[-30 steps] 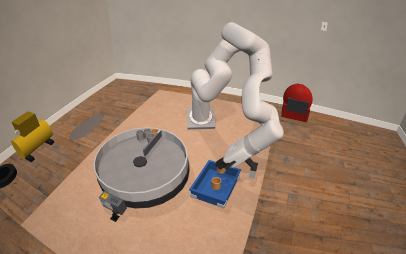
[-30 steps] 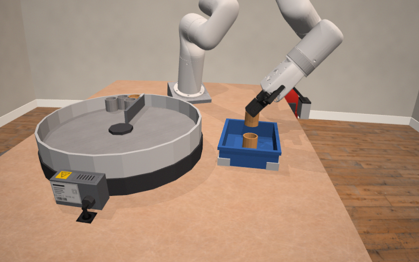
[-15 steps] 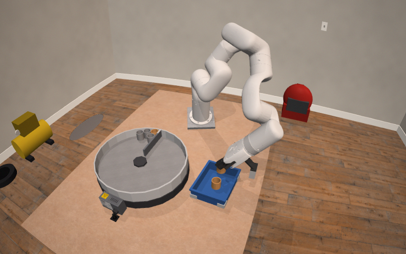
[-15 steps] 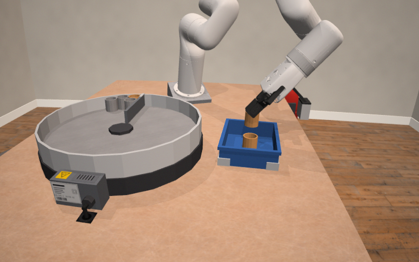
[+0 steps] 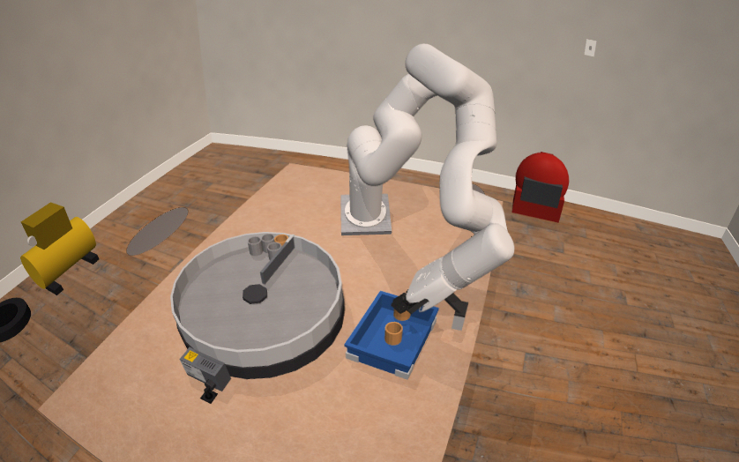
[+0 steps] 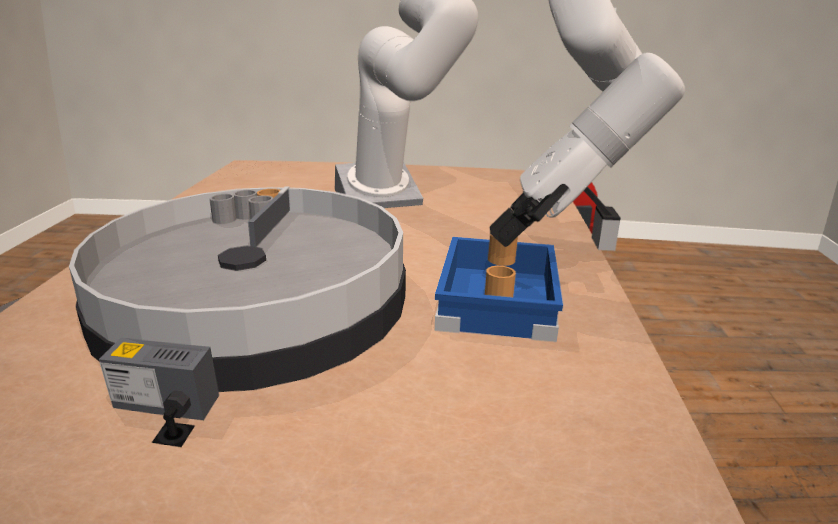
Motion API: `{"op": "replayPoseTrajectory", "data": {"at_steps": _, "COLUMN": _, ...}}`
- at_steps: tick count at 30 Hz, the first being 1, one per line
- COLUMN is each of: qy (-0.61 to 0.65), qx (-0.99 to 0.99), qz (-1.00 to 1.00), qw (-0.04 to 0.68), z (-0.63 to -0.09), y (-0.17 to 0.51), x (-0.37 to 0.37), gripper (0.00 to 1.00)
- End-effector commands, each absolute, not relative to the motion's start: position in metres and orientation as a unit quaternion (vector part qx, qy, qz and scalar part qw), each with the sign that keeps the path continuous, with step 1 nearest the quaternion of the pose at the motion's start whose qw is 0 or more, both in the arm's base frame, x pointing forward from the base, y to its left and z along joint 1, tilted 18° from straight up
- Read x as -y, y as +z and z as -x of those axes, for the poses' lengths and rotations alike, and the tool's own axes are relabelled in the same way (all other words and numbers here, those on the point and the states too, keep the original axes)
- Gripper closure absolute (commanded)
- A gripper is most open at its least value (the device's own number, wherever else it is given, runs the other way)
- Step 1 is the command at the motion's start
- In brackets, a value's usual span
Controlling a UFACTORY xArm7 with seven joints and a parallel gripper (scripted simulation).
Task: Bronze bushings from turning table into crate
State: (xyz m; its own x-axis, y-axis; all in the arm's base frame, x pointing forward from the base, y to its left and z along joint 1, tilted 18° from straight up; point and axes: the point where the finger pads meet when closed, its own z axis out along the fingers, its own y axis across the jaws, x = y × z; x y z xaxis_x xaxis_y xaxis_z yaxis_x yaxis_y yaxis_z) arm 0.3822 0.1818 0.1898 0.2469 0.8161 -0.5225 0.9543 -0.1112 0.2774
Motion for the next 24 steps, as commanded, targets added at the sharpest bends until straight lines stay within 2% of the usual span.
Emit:
{"op": "replayPoseTrajectory", "data": {"at_steps": 1, "qy": -0.119, "qx": -0.602, "qz": -0.736, "qw": 0.287, "z": -0.385, "y": 0.183, "x": -0.183, "gripper": 1.0}}
{"op": "replayPoseTrajectory", "data": {"at_steps": 24, "qy": -0.119, "qx": -0.602, "qz": -0.736, "qw": 0.287, "z": -0.39, "y": 0.166, "x": -0.184, "gripper": 1.0}}
